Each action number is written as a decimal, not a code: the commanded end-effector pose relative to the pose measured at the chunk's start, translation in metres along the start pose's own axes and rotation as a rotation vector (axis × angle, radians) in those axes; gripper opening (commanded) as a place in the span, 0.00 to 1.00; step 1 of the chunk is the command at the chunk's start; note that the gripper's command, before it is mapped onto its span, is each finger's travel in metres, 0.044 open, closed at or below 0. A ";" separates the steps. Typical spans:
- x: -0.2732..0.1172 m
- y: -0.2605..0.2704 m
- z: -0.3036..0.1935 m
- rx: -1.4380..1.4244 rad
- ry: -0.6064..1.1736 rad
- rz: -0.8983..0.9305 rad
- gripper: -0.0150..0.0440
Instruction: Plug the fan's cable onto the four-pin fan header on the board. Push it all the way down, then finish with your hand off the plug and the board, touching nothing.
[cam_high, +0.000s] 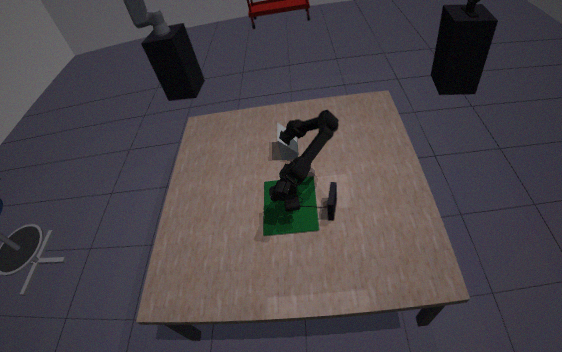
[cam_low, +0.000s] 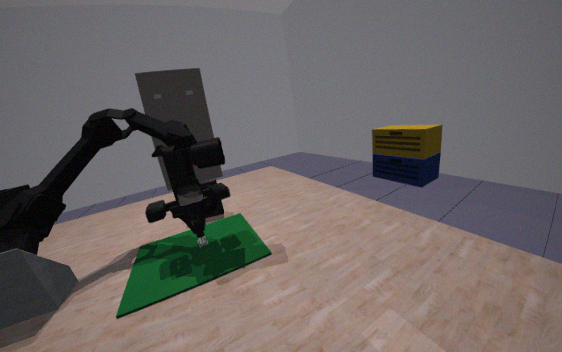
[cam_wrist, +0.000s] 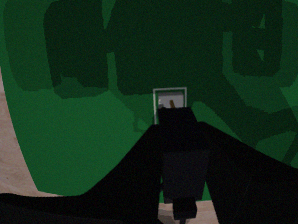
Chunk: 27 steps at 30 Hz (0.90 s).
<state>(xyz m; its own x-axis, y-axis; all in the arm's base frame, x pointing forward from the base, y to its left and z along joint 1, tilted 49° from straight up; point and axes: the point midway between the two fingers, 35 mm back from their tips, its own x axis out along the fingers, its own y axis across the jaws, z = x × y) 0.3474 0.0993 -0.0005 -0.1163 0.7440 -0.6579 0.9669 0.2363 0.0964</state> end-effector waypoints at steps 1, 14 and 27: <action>0.001 0.000 0.000 0.003 0.005 0.003 0.25; 0.004 0.000 0.000 0.004 0.005 0.003 0.25; 0.009 0.000 0.000 0.004 0.005 0.003 0.25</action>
<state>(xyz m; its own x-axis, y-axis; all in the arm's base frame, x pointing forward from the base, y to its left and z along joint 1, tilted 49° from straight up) 0.3466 0.1041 -0.0052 -0.1151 0.7442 -0.6580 0.9672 0.2349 0.0965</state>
